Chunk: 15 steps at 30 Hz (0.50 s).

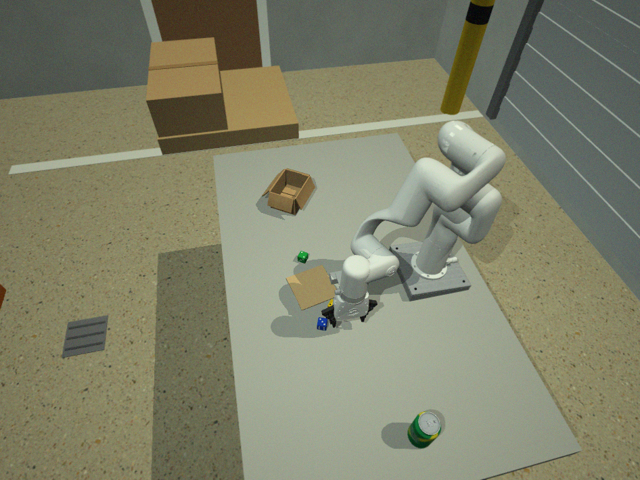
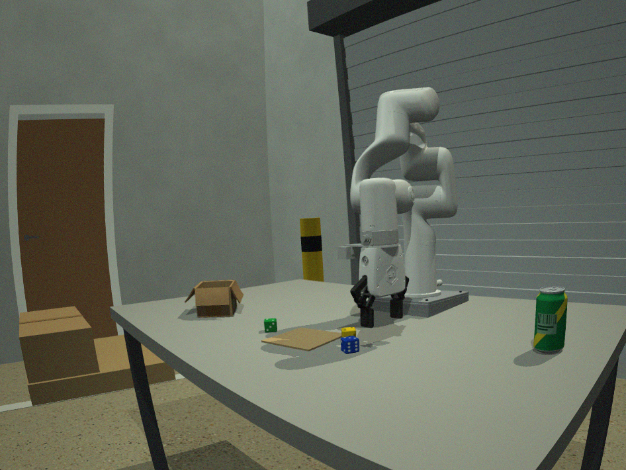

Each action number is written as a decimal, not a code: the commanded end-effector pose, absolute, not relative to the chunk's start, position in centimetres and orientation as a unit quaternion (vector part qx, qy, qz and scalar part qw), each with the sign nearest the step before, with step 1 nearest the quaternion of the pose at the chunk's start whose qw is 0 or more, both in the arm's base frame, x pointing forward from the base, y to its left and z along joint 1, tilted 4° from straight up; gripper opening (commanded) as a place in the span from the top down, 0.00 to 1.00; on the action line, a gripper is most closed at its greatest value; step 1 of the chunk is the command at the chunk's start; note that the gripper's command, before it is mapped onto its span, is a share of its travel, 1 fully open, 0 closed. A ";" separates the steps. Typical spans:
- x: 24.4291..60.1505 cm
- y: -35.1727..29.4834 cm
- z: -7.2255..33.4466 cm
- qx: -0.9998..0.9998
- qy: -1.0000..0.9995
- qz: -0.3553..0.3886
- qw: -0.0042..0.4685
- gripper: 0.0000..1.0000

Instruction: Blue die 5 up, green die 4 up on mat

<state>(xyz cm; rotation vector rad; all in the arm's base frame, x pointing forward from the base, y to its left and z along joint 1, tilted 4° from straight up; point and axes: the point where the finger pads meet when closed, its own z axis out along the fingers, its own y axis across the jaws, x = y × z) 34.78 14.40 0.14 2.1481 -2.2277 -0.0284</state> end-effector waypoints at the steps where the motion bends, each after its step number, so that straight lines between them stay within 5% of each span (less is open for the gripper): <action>1: 36.4 16.0 0.1 0.694 -0.720 -0.008 0.022 0.00; 15: 38.9 18.6 -0.1 0.694 -0.720 -0.007 0.022 0.00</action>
